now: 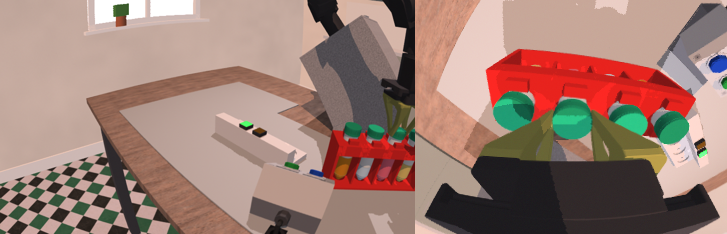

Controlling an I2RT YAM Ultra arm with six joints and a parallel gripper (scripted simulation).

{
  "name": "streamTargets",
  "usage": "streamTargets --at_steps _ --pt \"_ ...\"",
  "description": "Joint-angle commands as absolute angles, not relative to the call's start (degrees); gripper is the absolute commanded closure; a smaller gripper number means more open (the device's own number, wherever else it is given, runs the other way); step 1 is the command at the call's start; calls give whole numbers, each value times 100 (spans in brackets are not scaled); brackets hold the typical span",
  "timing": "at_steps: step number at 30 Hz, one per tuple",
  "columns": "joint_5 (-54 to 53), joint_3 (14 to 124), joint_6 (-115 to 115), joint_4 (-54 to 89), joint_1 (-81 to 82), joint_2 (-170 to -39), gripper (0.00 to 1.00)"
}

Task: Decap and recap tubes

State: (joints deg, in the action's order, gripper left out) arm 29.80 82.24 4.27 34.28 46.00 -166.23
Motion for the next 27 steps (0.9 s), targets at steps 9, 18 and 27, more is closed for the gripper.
streamTargets --at_steps 9,18,27 --pt "2985 8234 2289 3412 4621 -16587 100" --pt "2985 8235 2288 3412 4620 -16587 51" --pt "2980 8238 1841 3432 4630 -16576 51"
